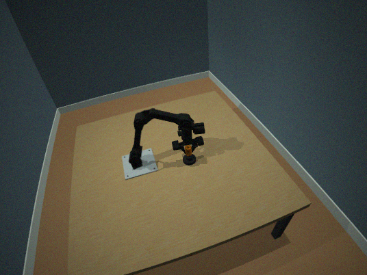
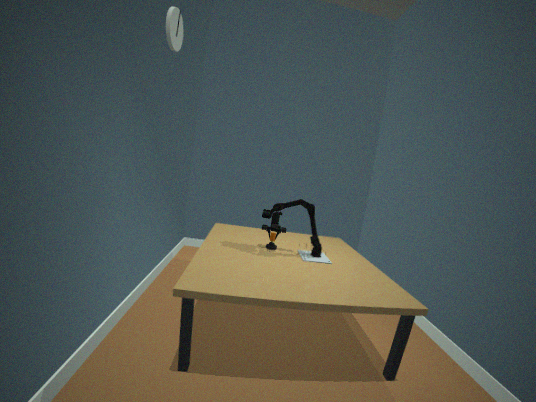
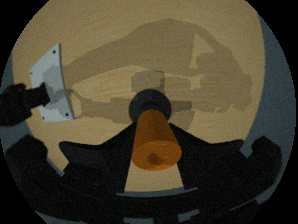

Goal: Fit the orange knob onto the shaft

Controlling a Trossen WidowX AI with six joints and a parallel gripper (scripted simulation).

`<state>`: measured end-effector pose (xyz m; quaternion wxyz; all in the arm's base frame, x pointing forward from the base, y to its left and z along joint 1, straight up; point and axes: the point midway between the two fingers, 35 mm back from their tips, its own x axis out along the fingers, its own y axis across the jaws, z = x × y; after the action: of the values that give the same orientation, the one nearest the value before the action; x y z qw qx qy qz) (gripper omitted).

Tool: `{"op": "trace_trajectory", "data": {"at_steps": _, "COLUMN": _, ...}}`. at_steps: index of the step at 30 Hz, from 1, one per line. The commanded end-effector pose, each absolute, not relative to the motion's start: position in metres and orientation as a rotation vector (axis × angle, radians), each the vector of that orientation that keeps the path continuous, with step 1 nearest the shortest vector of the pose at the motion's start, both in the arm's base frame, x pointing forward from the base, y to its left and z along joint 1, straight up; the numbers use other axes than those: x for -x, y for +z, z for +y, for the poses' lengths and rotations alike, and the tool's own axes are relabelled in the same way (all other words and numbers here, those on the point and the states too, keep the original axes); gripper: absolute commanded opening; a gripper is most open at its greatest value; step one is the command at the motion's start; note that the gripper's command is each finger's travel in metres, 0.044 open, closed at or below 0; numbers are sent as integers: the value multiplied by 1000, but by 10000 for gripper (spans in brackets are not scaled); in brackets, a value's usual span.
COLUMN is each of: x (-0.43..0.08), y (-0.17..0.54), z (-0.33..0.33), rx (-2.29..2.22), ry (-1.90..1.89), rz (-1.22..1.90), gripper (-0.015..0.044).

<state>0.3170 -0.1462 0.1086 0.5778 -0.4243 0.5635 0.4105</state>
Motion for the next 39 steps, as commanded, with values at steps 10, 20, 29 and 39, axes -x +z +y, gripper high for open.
{"op": "trace_trajectory", "data": {"at_steps": 10, "x": -319, "y": 108, "z": -148, "rx": 1004, "ry": 958, "rz": 1315, "gripper": 0}}
{"op": "trace_trajectory", "data": {"at_steps": 20, "x": -315, "y": 111, "z": -146, "rx": 1004, "ry": 959, "rz": 1315, "gripper": 0}}
{"op": "trace_trajectory", "data": {"at_steps": 29, "x": -315, "y": 109, "z": -146, "rx": 1162, "ry": 1113, "rz": 1233, "gripper": 0}}
{"op": "trace_trajectory", "data": {"at_steps": 39, "x": -317, "y": 109, "z": -147, "rx": 1163, "ry": 1113, "rz": 1233, "gripper": 0}}
